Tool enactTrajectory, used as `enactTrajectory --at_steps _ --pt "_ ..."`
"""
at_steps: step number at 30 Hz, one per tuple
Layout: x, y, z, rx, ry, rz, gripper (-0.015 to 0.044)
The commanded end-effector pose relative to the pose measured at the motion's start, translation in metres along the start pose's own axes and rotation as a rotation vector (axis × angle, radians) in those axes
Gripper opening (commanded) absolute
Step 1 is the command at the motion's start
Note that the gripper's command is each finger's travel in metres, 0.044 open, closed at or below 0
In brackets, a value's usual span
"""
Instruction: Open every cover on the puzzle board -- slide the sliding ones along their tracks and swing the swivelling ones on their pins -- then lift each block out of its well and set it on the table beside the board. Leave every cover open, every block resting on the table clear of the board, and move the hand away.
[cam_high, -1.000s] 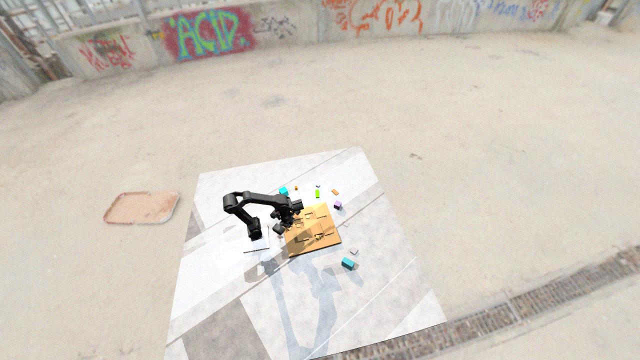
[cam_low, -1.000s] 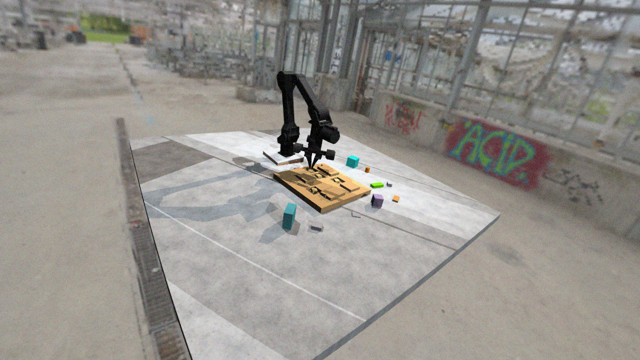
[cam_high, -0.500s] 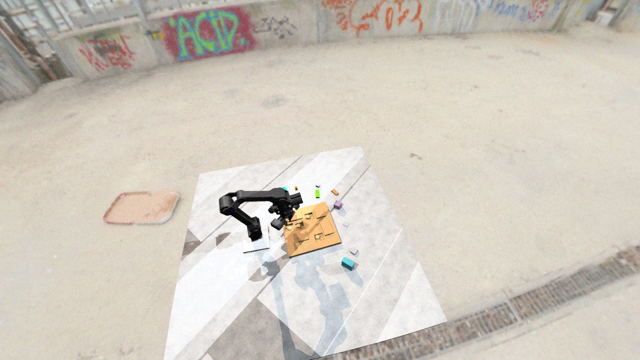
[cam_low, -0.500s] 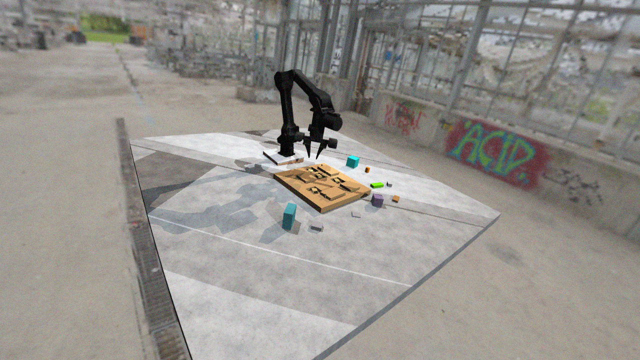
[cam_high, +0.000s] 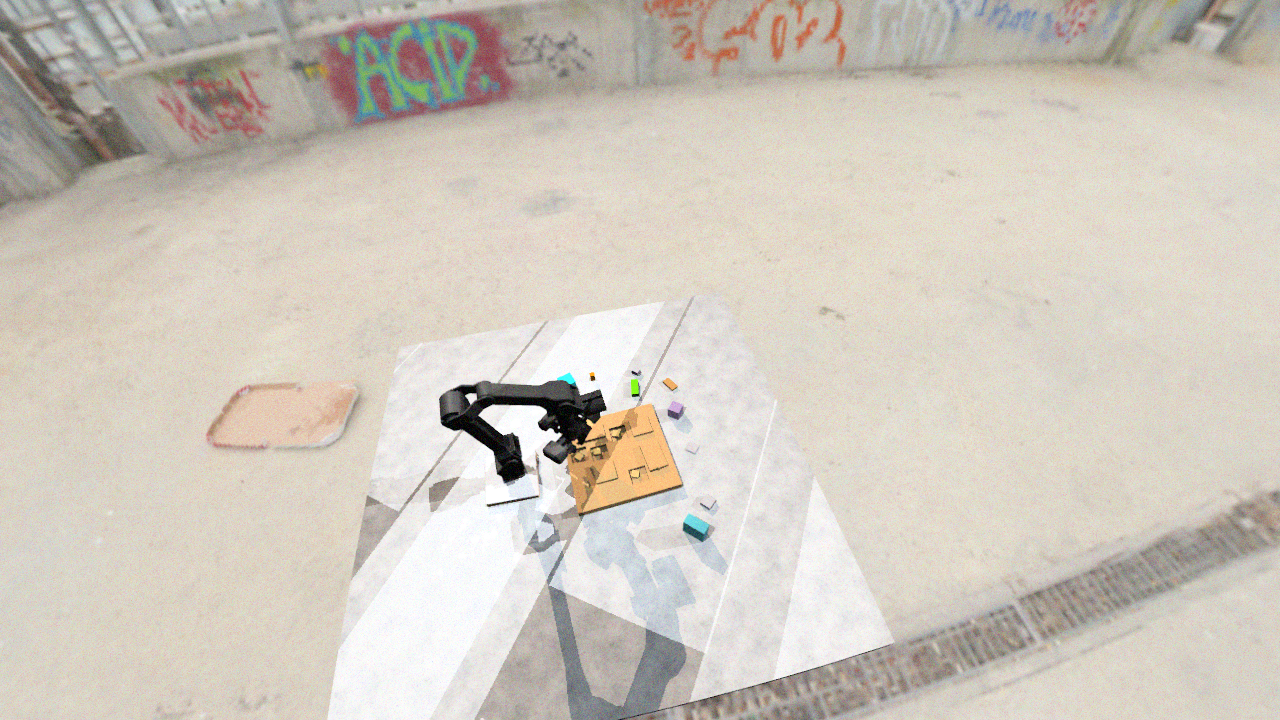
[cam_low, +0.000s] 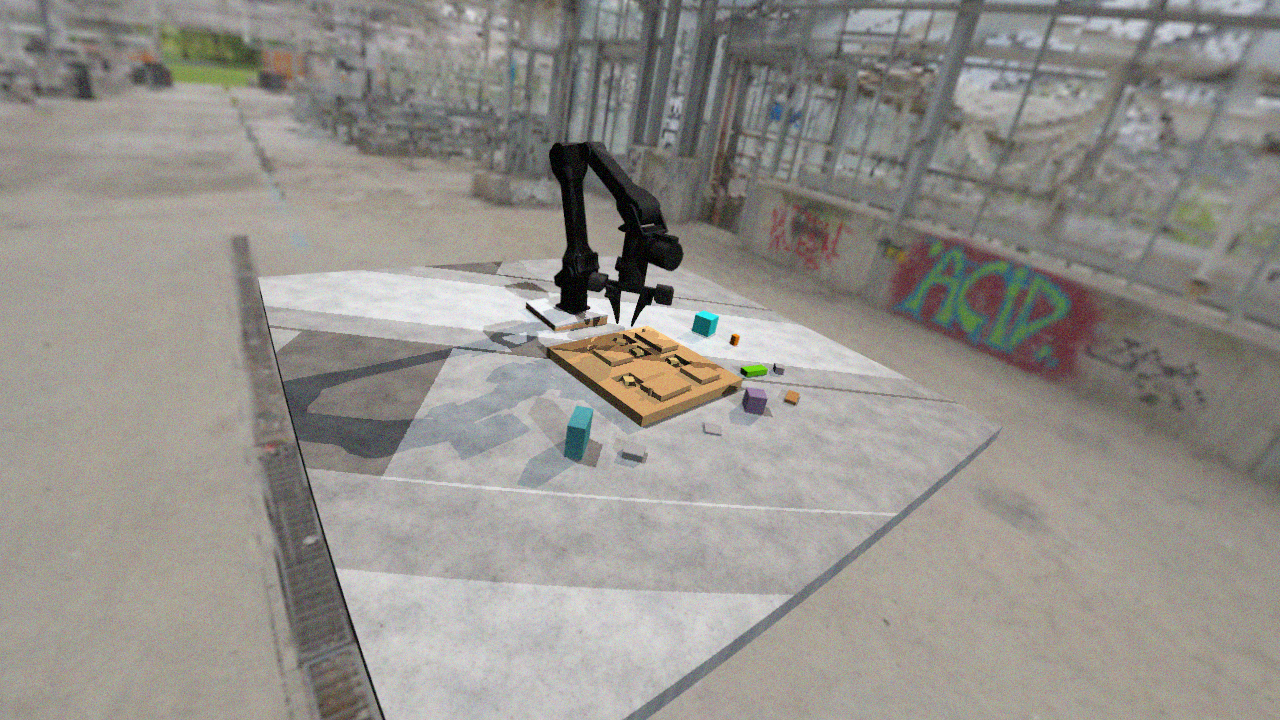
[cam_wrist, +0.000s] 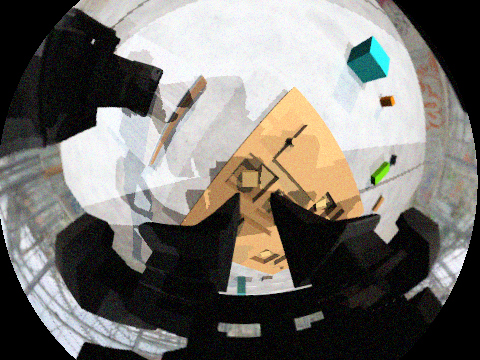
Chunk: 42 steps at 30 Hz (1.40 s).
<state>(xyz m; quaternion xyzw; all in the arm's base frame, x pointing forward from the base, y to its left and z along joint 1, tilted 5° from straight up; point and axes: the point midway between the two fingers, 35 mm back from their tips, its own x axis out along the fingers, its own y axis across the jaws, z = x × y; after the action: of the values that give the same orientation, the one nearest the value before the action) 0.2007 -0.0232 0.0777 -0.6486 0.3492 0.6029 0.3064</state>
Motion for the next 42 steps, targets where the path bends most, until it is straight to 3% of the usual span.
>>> enactTrajectory --at_steps 1,42 --pt "0.01 0.001 0.001 -0.003 -0.007 0.005 0.0144" --pt "0.033 0.001 0.001 -0.003 -0.007 0.006 0.0144"
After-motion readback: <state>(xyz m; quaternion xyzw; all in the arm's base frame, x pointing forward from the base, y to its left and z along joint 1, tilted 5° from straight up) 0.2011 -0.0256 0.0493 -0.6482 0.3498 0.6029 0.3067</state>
